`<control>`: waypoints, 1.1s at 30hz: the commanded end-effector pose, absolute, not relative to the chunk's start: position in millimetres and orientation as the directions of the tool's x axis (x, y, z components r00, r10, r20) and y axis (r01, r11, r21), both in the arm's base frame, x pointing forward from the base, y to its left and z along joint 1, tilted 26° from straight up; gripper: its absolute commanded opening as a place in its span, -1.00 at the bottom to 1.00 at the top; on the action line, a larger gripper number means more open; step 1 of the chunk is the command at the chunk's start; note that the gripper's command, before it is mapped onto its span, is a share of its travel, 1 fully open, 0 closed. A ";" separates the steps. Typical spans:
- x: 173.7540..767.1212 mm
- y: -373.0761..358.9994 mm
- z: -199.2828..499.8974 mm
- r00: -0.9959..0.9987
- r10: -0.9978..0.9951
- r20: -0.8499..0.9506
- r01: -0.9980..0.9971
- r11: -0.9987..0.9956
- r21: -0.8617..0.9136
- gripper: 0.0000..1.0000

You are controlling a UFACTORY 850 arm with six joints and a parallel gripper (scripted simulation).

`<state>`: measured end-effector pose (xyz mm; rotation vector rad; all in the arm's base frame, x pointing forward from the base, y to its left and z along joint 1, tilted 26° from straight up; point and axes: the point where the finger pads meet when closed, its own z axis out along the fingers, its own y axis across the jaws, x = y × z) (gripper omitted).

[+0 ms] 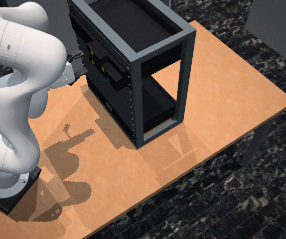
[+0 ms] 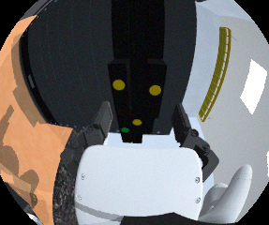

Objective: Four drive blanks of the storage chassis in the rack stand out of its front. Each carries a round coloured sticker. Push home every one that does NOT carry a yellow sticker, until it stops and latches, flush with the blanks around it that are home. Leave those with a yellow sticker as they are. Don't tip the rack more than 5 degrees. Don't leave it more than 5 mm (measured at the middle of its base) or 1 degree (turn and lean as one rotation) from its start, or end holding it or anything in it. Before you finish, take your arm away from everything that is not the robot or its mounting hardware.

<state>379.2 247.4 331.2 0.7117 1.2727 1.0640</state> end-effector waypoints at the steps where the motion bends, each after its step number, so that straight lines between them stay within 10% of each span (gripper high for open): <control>1: 379.6 219.9 339.5 -0.041 0.916 -0.399 -0.232 0.379 0.896 1.00; 33: 380.1 156.6 357.0 -0.041 0.916 -0.399 -0.232 0.379 0.896 1.00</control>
